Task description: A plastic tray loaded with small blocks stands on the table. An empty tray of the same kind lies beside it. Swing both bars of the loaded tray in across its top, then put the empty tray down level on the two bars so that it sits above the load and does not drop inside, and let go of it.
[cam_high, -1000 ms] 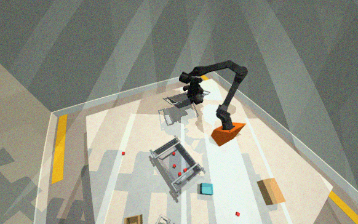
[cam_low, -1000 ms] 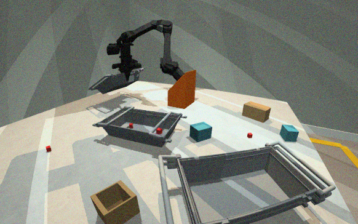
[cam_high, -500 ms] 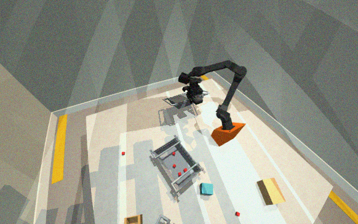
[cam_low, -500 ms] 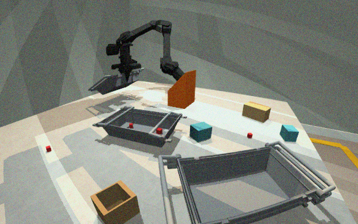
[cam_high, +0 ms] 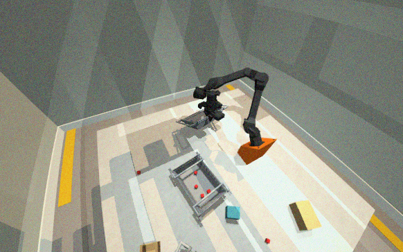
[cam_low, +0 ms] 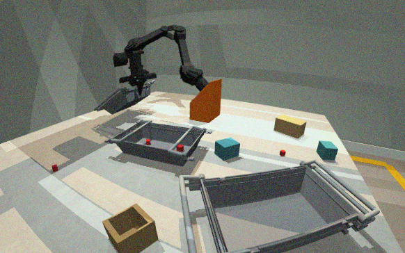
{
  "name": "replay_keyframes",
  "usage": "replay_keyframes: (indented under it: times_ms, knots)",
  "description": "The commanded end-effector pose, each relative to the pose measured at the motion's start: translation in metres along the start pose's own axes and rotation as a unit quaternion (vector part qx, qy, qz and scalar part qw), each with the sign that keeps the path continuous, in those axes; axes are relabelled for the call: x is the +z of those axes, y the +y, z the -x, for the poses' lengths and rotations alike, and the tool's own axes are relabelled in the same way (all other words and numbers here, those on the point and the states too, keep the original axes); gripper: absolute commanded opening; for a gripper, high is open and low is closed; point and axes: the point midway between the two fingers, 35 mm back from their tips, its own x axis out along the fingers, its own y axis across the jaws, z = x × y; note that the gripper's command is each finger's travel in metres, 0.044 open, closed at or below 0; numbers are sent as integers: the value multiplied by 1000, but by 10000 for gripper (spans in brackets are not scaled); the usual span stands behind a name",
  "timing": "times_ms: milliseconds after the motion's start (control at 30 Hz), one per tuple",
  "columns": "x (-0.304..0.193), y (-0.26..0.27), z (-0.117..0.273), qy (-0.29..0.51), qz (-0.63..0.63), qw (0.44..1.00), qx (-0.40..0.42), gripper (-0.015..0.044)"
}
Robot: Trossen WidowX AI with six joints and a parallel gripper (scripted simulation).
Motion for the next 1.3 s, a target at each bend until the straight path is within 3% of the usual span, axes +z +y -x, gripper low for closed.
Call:
replay_keyframes:
  times_ms: [0,1267]
  knots:
    - [-13,4,4,7,25,1000,3,0]
    - [-146,-60,3,12,321,946,-47,0]
